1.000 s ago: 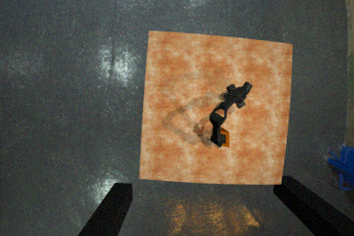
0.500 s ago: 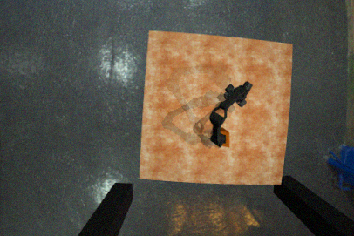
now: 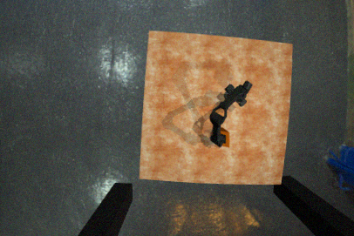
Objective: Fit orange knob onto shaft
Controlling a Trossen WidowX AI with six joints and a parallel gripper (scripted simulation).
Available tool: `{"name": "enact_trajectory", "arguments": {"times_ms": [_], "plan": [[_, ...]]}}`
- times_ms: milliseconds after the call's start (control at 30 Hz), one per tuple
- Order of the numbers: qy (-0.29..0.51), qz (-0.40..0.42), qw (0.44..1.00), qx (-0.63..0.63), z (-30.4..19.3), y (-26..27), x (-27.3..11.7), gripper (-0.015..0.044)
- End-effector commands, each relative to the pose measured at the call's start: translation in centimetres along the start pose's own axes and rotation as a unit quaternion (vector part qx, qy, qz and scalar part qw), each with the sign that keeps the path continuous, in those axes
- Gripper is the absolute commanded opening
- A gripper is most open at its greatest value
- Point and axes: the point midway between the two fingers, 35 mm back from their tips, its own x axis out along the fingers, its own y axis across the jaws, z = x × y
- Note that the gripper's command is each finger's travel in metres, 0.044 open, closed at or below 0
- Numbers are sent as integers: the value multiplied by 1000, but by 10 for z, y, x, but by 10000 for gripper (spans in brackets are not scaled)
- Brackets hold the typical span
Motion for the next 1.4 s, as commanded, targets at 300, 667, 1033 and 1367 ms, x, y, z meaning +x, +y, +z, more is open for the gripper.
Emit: {"name": "enact_trajectory", "arguments": {"times_ms": [300,667,1033,1367], "plan": [[-5,3,998,-66,2,1,-6,0],[-5,3,994,-108,-1,-2,-4,0],[-5,3,994,-108,-4,-7,0,0],[-5,3,994,-108,-3,-6,0,0]]}}
